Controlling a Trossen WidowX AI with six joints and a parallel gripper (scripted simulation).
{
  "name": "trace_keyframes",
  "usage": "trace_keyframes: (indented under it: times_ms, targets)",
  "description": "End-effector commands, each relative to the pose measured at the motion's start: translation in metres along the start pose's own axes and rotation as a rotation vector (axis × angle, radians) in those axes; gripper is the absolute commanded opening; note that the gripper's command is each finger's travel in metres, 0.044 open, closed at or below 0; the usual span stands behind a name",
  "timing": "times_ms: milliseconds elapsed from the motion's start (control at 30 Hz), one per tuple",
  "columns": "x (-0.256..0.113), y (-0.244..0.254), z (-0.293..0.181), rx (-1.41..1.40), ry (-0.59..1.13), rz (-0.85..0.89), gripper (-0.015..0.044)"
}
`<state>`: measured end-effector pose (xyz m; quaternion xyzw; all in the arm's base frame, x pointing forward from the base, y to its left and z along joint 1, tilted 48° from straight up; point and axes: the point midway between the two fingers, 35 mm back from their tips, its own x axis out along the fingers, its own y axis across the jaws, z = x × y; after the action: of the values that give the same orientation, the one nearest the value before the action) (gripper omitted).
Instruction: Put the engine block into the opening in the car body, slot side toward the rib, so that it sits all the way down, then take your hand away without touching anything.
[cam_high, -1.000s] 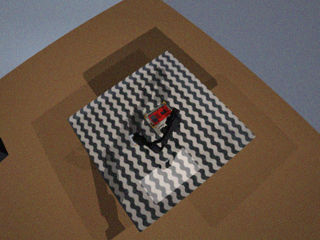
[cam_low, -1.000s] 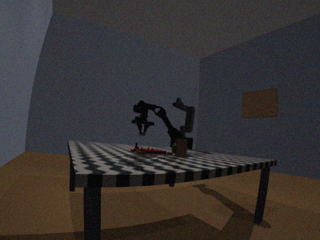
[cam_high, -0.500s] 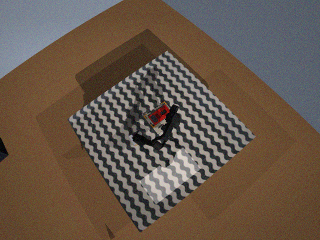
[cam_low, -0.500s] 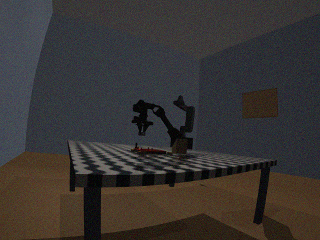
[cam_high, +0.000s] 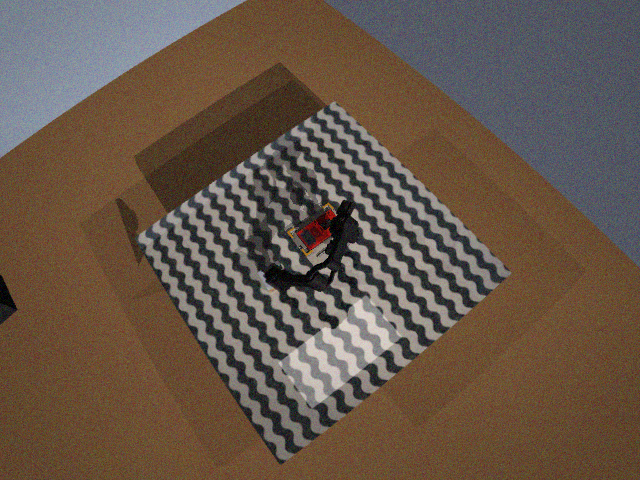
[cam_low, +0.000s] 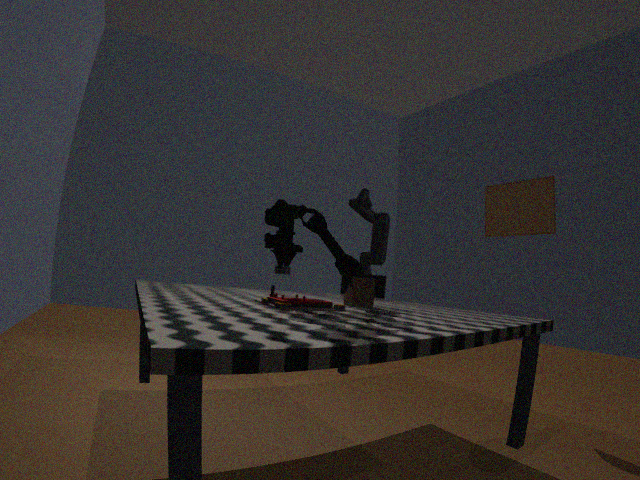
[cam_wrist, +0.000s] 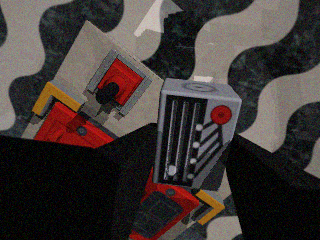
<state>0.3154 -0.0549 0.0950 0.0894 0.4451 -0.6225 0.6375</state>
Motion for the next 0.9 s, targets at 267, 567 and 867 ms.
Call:
trace_keyframes:
  times_ms: [267,567,867]
  targets:
    - [0.008,0.029,-0.021,-0.211,0.002,0.008,0.0000]
    - [0.017,0.050,-0.038,-0.377,0.002,0.009,0.0000]
    - [0.028,0.069,-0.057,-0.546,0.001,0.010,0.0000]
